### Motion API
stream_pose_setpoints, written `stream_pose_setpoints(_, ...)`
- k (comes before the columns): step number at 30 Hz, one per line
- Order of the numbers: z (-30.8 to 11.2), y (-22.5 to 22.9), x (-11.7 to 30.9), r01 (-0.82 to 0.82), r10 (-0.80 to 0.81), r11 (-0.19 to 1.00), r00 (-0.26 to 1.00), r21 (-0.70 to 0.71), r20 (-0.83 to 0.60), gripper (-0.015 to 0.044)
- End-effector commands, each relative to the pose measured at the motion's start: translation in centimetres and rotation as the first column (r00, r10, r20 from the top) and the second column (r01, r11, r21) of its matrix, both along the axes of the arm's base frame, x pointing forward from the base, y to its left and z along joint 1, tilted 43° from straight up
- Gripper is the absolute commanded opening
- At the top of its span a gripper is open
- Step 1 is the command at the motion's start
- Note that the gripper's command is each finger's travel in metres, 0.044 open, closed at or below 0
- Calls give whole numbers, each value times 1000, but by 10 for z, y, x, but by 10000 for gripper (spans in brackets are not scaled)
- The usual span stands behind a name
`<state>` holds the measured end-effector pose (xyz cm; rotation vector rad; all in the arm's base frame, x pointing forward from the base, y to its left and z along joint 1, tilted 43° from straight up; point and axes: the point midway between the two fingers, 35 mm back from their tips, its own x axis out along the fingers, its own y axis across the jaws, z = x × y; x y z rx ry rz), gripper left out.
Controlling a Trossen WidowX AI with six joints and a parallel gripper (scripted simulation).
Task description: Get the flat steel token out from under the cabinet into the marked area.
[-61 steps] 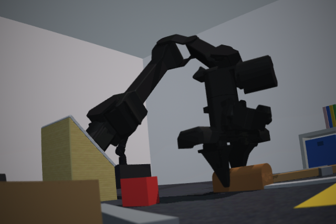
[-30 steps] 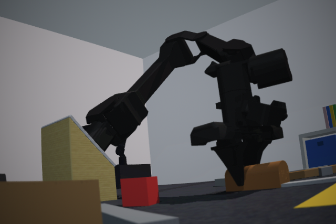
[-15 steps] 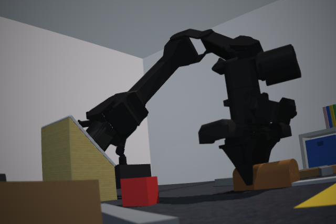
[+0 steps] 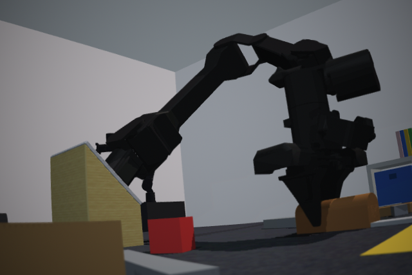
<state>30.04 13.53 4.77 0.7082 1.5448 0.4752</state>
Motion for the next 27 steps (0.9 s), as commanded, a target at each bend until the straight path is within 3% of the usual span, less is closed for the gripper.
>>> stream_pose_setpoints(1, 0, 0, 7, -1, 1, 1000, 1000, 4, 2, 0)
stream_pose_setpoints(27, -2, -3, 35, -1, 1, 1000, 1000, 4, 4, 0)
